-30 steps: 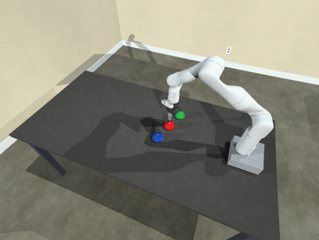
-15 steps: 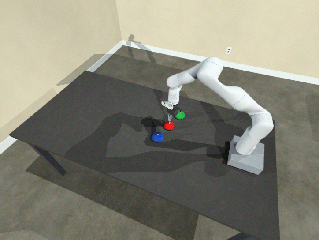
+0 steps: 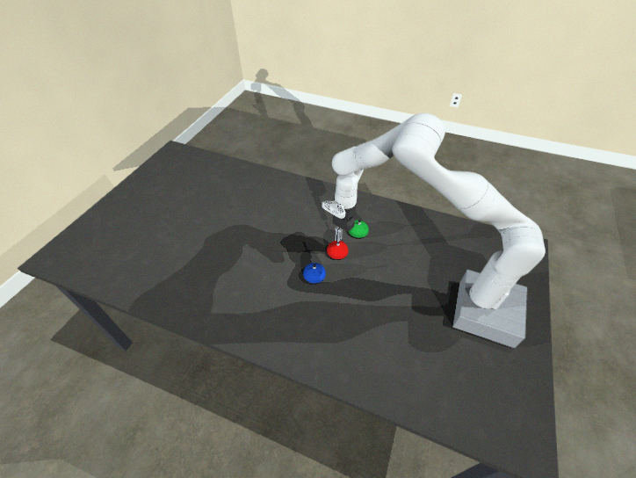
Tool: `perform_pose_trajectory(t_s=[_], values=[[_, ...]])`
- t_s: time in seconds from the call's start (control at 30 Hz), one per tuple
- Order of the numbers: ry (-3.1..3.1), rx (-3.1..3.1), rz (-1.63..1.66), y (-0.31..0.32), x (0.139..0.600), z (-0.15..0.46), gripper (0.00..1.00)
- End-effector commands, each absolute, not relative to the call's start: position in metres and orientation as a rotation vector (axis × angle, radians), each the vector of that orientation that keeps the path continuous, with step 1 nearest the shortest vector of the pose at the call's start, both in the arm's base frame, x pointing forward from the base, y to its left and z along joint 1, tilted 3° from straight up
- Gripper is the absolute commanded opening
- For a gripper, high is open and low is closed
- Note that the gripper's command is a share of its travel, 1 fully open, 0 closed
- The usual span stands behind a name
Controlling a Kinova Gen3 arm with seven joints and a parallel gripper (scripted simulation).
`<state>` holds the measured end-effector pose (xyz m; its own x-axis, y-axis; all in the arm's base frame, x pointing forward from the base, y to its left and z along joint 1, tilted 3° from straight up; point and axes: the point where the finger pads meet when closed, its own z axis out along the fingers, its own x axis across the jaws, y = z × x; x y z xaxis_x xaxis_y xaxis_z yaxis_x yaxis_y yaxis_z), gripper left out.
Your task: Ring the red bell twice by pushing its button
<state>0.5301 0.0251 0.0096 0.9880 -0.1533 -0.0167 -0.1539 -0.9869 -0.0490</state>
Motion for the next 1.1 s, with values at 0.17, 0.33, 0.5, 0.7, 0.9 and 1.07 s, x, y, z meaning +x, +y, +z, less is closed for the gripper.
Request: perform_pose_trajectory(t_s=[0.17, 0.33, 0.5, 0.7, 0.9, 1.07], values=[[0.238, -3.082, 0.016, 0.0251, 0.5308, 0.0107, 0.17], [0.238, -3.082, 0.016, 0.0251, 0.5308, 0.0107, 0.17], [0.238, -3.082, 0.016, 0.0251, 0.5308, 0.0107, 0.17], [0.238, -3.082, 0.016, 0.0251, 0.5308, 0.0107, 0.17], [0.238, -3.082, 0.016, 0.0251, 0.5308, 0.0094, 0.17], [0.238, -3.082, 0.016, 0.0254, 0.5308, 0.0038, 0.17]])
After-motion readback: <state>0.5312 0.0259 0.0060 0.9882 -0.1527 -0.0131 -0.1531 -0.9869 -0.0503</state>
